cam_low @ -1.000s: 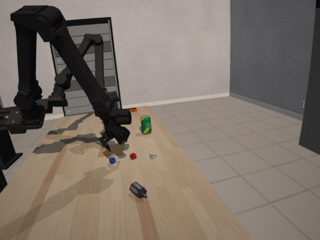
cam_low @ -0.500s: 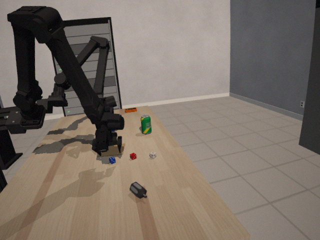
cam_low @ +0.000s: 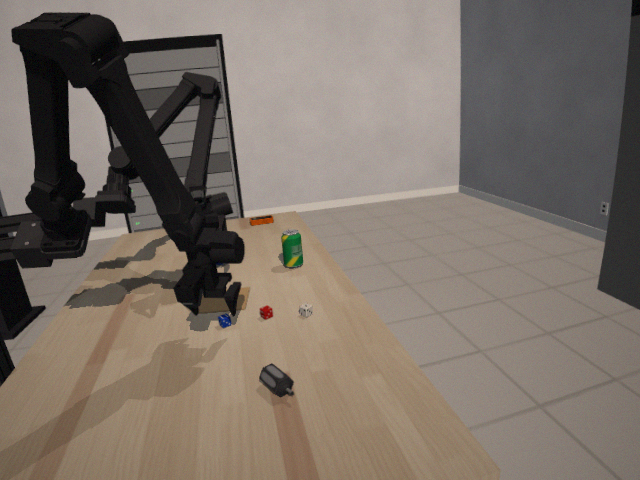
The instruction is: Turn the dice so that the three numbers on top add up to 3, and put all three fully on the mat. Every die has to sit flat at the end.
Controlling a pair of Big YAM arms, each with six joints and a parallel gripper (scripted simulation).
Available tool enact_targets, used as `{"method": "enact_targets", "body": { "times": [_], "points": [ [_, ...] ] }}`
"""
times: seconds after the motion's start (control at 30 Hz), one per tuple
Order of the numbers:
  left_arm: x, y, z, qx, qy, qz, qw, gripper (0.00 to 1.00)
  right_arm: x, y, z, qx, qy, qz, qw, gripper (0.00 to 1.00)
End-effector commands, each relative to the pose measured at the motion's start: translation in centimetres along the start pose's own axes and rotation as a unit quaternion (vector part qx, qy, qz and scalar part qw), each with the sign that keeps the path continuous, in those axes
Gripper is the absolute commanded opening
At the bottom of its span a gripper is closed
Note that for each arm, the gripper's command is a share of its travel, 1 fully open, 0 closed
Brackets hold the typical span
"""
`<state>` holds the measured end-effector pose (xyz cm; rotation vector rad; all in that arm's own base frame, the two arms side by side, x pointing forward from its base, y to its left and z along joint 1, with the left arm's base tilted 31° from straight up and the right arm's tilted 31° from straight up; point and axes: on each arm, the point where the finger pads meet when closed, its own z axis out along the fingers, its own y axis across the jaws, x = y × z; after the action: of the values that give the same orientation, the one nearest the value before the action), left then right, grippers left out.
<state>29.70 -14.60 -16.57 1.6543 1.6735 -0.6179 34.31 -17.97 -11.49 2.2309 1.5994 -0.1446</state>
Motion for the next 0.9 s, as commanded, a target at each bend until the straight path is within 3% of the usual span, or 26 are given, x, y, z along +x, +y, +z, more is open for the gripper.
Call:
{"method": "enact_targets", "body": {
  "times": [0.0,0.27,0.63,0.87],
  "points": [
    [-1.2,1.2,0.2,-0.012,-0.003,0.017,1.000,1.00,2.5,3.8,0.2,-0.001,0.003,0.010,1.000,1.00],
    [-1.3,3.7,0.2,-0.064,-0.003,0.000,0.998,1.00,5.0,9.4,0.5,-0.005,0.002,0.001,1.000,1.00],
    [-1.8,5.7,-0.1,-0.104,-0.009,-0.010,0.994,1.00,5.3,11.5,0.5,-0.001,0.001,-0.037,0.999,1.00],
    [-2.5,8.9,-0.2,-0.150,-0.026,-0.011,0.988,1.00,6.4,17.5,0.4,0.004,0.001,-0.089,0.996,1.00]
  ]
}}
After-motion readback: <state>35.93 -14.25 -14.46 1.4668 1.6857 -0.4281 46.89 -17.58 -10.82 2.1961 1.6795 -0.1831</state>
